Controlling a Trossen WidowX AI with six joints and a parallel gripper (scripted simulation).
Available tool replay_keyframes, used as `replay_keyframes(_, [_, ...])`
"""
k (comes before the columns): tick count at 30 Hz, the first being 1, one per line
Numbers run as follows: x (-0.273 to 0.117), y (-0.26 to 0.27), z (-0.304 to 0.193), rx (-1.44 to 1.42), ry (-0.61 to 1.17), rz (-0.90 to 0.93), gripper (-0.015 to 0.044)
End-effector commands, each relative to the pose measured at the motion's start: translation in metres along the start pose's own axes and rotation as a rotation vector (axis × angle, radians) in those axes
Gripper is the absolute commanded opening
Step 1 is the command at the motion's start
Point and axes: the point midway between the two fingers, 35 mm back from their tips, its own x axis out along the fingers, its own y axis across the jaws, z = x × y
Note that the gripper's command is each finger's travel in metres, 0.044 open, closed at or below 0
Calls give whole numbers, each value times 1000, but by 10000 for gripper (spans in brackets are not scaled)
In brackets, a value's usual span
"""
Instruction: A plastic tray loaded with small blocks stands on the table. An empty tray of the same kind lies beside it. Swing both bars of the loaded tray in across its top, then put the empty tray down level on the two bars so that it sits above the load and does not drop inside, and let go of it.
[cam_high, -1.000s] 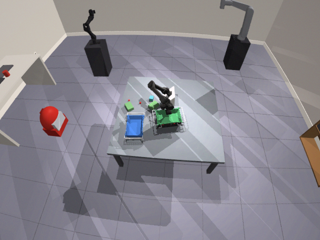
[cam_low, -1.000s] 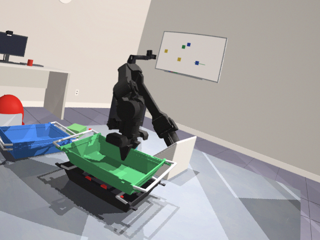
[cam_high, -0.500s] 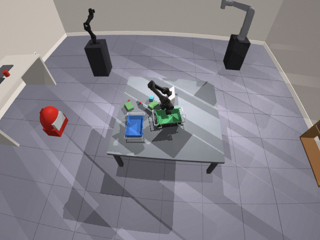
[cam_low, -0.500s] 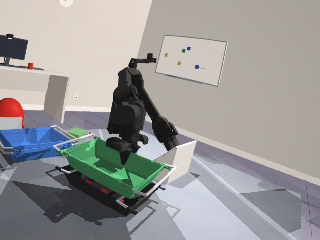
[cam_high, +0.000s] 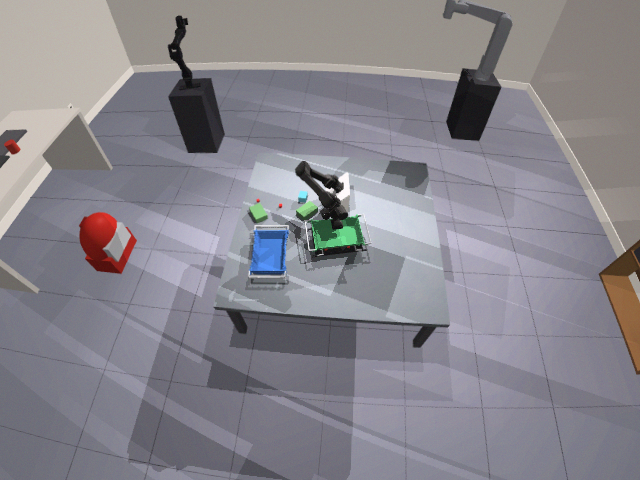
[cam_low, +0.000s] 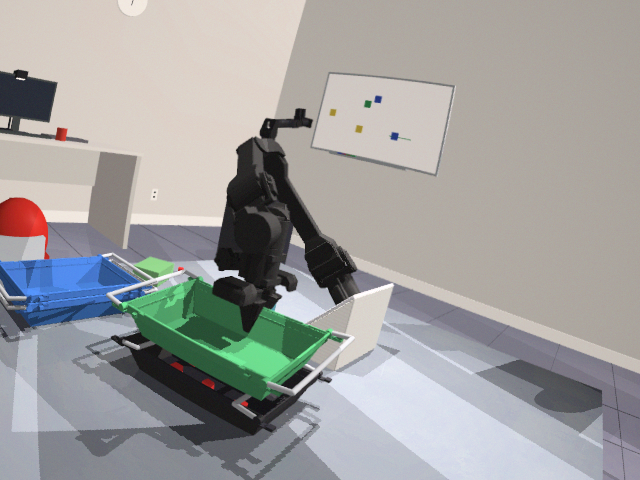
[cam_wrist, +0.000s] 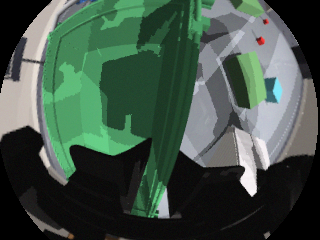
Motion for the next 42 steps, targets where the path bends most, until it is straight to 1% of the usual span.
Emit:
replay_keyframes(1, [0,0,0,0,0,-1,0])
replay_keyframes(10, [14,-6,2,-2,0,-19,0])
replay_keyframes(42, [14,-6,2,-2,0,-19,0])
